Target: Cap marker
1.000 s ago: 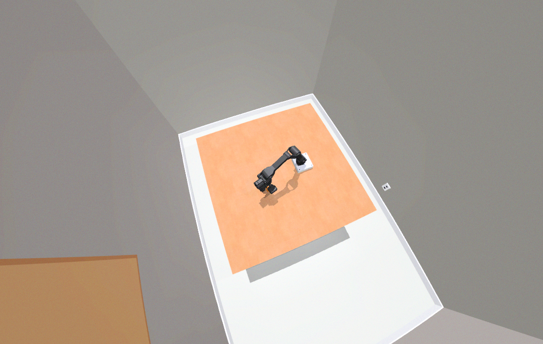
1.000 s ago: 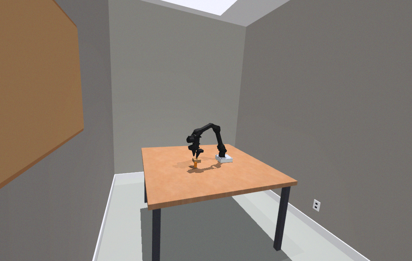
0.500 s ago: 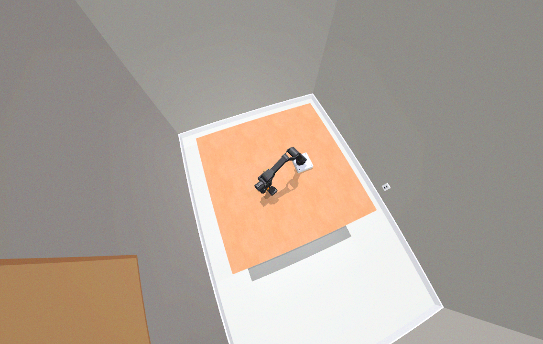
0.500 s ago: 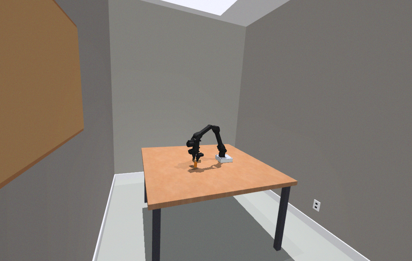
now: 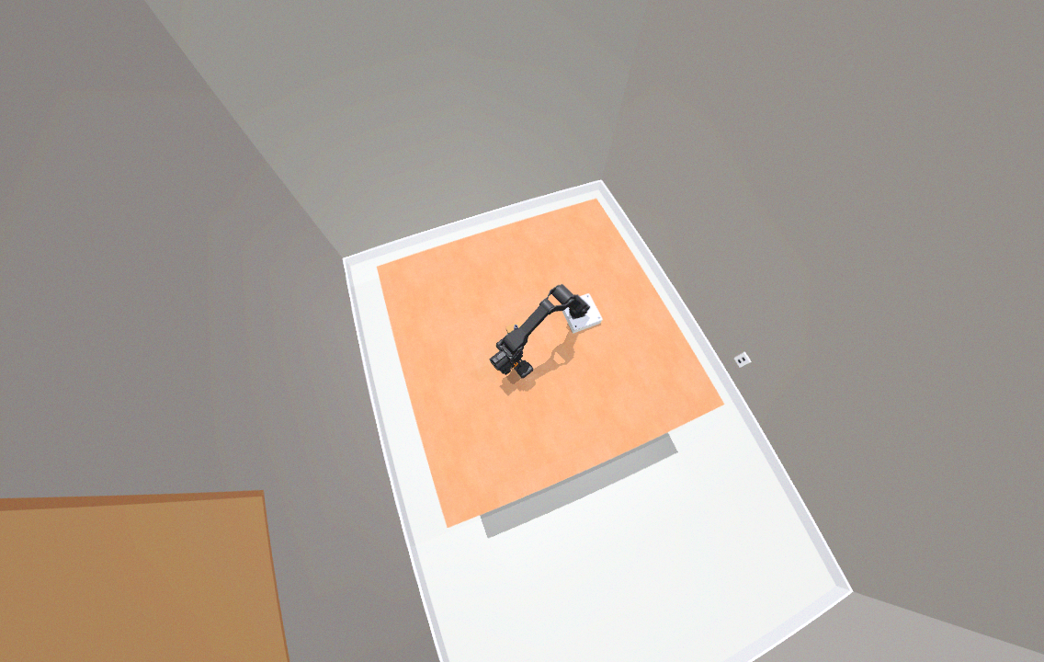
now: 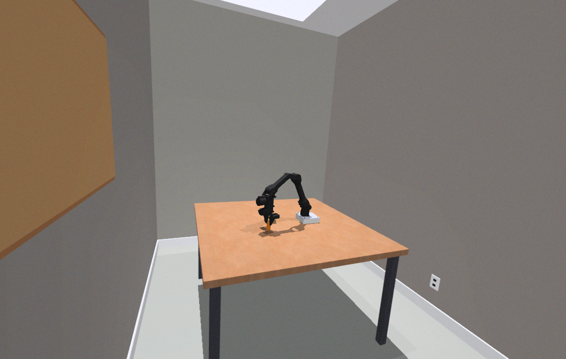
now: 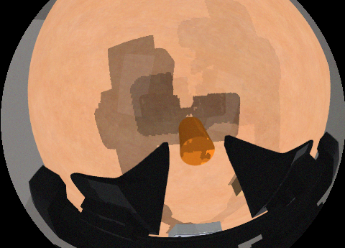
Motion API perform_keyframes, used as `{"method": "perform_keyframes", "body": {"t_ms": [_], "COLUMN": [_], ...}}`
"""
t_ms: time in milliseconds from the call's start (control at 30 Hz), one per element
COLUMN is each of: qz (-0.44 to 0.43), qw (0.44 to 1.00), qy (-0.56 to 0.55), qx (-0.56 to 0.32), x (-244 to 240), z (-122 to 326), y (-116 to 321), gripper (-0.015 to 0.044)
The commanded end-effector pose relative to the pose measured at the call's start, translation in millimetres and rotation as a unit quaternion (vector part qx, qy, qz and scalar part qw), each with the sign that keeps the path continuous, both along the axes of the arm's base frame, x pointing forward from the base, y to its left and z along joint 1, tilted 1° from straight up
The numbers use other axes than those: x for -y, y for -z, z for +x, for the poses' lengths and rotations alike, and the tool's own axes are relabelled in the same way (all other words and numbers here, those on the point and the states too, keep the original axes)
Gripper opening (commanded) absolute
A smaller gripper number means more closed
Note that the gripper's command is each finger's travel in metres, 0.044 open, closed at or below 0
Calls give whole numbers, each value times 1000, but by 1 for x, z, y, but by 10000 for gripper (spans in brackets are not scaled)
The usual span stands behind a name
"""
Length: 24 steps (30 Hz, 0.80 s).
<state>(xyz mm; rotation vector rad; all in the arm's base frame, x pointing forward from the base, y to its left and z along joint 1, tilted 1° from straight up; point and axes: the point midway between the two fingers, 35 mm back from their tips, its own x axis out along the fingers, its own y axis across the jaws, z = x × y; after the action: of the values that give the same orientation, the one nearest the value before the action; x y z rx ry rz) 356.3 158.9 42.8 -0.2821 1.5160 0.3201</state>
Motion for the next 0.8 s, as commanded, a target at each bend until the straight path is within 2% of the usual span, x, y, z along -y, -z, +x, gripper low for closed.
{"method": "perform_keyframes", "body": {"t_ms": [0, 467, 600, 767], "qz": [2, 2, 2, 2], "qw": [1000, 1000, 1000, 1000], "qy": [2, 2, 2, 2], "qx": [-2, -3, -3, -3], "x": [-1, -1, -1, -1], "z": [-1, -2, -2, -2], "y": [8, 28, 28, 28], "gripper": [247, 247, 142, 109]}}
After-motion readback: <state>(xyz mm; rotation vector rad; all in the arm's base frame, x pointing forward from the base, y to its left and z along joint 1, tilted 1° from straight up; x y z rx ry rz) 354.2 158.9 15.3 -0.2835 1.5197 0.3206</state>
